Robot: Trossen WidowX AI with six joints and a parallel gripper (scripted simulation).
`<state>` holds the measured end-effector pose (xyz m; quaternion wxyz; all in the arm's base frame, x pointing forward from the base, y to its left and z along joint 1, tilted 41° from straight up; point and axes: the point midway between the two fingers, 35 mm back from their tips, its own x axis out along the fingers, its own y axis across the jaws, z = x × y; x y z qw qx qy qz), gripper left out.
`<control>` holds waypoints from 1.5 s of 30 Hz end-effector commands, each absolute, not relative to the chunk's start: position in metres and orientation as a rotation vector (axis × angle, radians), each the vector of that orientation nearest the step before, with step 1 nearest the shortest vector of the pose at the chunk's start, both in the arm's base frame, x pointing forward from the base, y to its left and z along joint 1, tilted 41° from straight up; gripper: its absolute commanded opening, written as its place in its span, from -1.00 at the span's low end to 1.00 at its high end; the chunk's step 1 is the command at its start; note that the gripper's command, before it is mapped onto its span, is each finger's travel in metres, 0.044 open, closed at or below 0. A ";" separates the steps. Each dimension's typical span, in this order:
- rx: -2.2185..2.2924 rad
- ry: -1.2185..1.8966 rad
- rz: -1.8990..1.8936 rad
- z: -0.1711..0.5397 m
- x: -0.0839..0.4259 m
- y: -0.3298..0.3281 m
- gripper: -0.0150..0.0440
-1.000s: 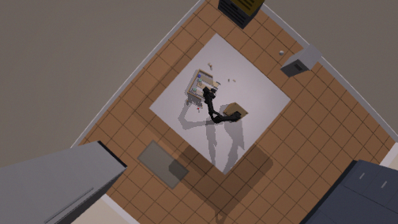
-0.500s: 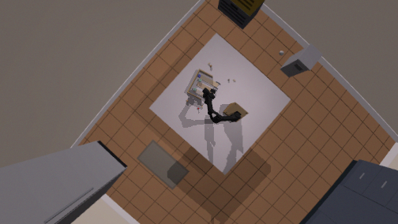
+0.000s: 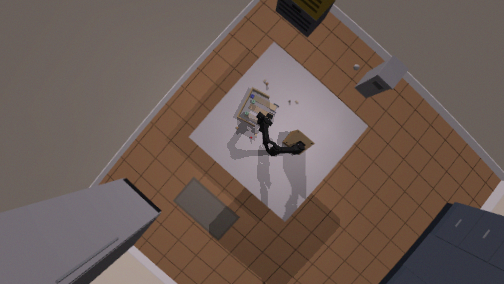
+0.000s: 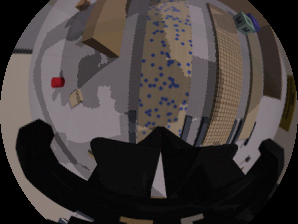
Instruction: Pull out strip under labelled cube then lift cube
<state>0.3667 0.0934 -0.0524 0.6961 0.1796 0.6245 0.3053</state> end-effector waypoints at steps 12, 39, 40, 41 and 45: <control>0.404 1.393 0.680 -0.053 0.367 0.094 -0.49; 0.404 1.393 0.680 -0.055 0.367 0.096 -0.49; 0.404 1.393 0.680 -0.055 0.367 0.096 -0.49; 0.404 1.393 0.680 -0.055 0.367 0.096 -0.49; 0.404 1.394 0.680 -0.056 0.362 0.095 -0.49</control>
